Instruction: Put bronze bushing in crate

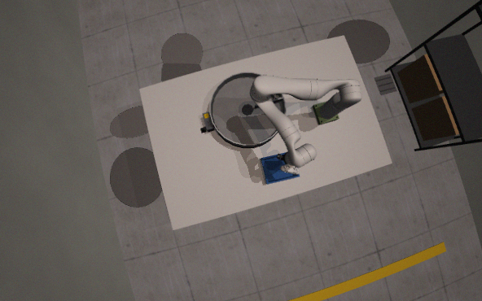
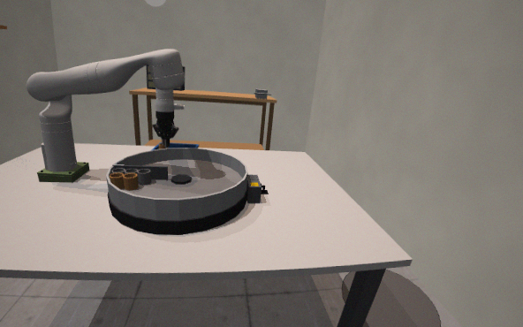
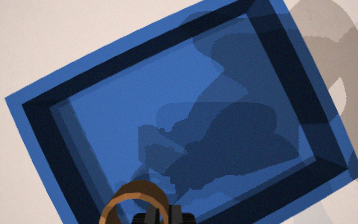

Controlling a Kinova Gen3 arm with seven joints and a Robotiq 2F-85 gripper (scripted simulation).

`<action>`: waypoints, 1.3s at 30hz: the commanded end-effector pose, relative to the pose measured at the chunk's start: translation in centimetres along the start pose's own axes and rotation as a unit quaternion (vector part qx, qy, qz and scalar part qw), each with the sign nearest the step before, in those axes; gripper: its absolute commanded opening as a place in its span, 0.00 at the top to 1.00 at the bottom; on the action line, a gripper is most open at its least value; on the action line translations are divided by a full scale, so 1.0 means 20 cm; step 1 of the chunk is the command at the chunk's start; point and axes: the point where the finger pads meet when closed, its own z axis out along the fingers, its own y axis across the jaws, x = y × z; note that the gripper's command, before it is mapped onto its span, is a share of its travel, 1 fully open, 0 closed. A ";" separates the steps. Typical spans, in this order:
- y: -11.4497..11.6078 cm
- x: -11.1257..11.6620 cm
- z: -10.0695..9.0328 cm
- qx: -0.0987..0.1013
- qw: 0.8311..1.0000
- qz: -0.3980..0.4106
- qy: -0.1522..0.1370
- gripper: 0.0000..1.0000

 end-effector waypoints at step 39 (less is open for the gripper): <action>0.00 0.00 0.08 0.000 1.000 0.000 -0.001 1.00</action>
